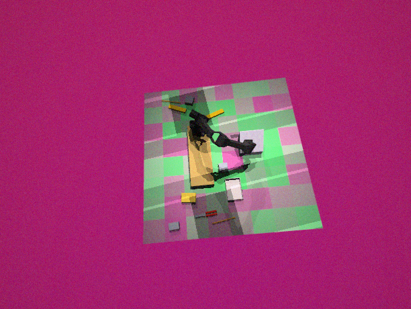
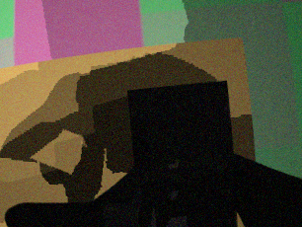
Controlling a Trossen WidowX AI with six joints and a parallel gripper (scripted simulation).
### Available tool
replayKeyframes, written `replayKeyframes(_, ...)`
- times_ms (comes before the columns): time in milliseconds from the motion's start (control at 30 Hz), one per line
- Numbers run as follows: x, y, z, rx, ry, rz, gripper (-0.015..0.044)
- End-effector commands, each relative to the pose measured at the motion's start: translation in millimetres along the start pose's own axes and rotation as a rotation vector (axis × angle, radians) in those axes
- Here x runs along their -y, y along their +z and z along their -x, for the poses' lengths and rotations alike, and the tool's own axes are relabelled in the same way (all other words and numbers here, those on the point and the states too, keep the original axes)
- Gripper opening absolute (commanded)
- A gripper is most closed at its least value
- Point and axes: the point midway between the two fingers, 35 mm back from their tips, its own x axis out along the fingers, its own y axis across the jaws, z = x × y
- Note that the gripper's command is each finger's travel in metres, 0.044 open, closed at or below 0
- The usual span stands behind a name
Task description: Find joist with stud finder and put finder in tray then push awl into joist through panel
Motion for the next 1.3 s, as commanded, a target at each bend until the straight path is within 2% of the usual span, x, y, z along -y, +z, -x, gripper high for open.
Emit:
replayKeyframes(0,-16.6,0.0,-2.2,-0.005,0.011,0.003,0.0000)
replayKeyframes(1267,-133.6,0.3,-2.3,-0.007,0.017,-0.001,0.0000)
